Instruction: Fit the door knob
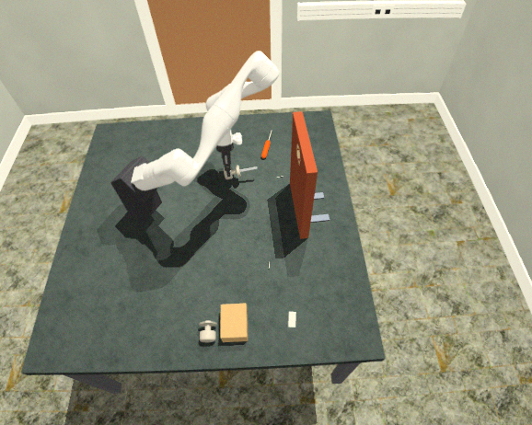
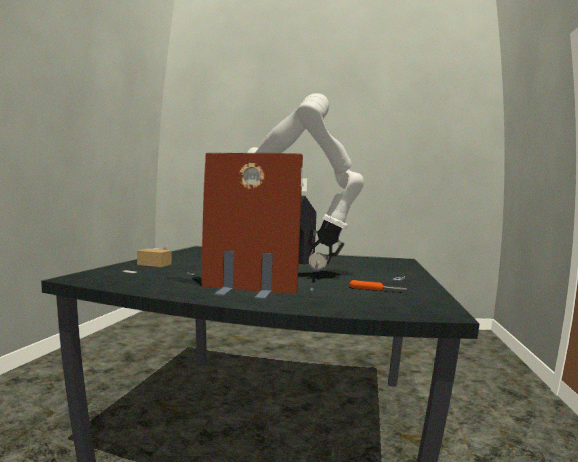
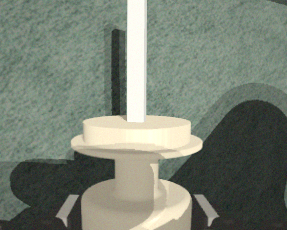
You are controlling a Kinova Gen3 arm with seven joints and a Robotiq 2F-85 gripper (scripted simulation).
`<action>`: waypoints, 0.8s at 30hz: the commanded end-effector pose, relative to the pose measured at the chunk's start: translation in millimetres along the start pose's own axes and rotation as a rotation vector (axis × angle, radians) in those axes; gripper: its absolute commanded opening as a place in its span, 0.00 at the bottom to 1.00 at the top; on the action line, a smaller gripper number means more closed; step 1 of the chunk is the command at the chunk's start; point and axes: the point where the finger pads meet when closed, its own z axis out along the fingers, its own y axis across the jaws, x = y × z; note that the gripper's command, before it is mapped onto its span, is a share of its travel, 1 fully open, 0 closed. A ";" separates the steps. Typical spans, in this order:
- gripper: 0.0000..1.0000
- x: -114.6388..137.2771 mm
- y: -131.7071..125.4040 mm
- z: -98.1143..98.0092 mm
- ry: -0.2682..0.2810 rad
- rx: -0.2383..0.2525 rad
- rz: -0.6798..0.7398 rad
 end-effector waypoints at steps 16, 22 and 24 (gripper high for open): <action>0.63 1.1 8.9 -27.8 0.001 0.004 0.001; 0.63 1.1 11.0 -33.4 0.001 0.004 0.001; 0.63 1.1 11.3 -34.4 0.001 0.004 0.001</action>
